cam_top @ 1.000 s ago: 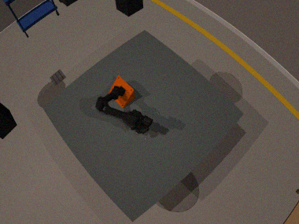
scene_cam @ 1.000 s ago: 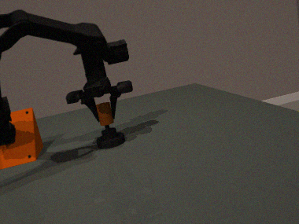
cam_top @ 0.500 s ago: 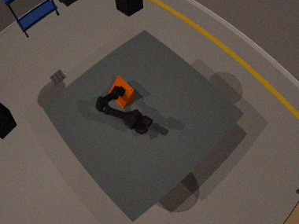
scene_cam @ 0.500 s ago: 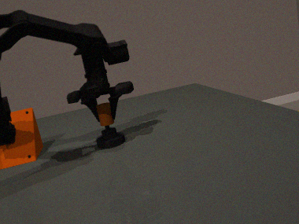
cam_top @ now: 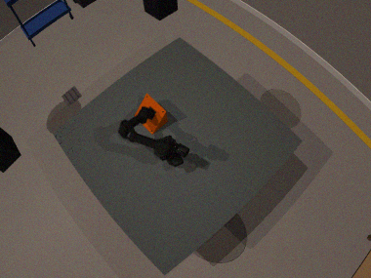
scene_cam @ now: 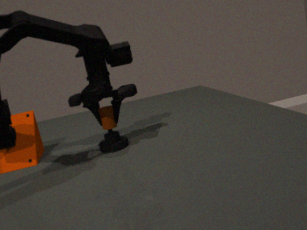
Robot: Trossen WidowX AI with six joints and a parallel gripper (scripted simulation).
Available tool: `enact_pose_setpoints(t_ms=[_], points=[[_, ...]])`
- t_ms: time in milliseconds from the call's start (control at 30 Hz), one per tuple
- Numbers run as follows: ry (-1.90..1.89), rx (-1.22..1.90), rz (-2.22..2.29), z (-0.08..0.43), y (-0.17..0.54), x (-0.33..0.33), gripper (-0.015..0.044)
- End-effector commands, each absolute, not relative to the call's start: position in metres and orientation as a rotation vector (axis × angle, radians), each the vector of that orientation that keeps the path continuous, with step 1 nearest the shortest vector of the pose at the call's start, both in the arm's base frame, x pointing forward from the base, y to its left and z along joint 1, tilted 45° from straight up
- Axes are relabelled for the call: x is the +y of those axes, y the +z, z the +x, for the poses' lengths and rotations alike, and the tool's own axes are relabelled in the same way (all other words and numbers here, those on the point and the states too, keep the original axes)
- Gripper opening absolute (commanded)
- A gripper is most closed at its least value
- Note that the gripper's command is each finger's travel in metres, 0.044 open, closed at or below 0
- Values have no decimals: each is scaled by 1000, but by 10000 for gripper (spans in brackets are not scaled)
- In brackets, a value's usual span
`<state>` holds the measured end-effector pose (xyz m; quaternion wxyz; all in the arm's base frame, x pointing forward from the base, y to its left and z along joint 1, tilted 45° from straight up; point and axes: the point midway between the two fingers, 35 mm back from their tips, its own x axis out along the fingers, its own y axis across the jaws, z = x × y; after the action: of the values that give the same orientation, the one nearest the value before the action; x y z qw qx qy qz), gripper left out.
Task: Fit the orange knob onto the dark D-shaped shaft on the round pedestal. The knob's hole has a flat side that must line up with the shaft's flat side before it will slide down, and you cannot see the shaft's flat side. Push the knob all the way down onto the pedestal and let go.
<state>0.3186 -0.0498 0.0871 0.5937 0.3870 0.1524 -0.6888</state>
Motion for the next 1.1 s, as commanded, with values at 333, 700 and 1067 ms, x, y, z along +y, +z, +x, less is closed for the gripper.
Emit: enact_pose_setpoints(t_ms=[333, 700, 1067], points=[[-1618, 307, 944, 320, 90, -47, 0], [-1660, 183, 1061, 321, 89, -49, 0], [-1660, 183, 1061, 318, 87, -50, 0]])
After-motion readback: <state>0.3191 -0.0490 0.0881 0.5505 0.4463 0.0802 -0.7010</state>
